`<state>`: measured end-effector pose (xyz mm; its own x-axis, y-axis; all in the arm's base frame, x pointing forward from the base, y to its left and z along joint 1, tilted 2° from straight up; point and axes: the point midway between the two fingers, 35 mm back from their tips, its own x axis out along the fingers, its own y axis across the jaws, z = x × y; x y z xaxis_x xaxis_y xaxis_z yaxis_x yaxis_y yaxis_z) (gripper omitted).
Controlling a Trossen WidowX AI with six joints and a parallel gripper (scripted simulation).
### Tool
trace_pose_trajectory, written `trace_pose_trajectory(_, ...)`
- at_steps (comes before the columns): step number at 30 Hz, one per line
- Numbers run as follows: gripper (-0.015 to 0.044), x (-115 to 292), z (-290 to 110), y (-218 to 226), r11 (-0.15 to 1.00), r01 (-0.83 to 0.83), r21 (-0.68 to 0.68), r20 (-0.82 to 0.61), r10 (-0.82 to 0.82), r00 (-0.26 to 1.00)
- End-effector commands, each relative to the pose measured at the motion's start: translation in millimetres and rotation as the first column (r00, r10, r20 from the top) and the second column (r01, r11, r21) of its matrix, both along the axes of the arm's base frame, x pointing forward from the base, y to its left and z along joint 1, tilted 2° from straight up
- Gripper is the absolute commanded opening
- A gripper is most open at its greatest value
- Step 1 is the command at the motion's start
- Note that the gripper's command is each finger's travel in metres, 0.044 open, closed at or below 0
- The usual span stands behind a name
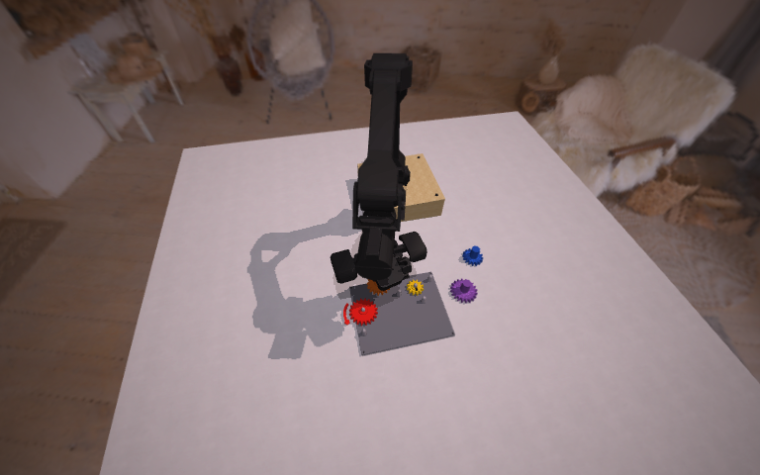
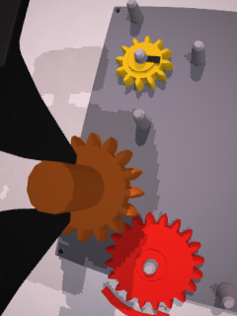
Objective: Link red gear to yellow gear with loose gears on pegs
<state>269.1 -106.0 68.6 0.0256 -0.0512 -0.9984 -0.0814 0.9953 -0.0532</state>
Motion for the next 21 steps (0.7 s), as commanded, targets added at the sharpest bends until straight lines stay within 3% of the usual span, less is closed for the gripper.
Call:
trace_pose_trajectory(1, 0.0000, -1, -5, 0, 0.999, -0.050, -0.003, -0.006, 0.050, 0.999)
trace_pose_trajectory(11, 0.0000, -1, -20, -2, 0.991, -0.132, -0.004, -0.011, 0.132, 0.991)
trace_pose_trajectory(21, 0.0000, 0, -35, -2, 1.000, 0.010, -0.002, -0.003, -0.010, 1.000)
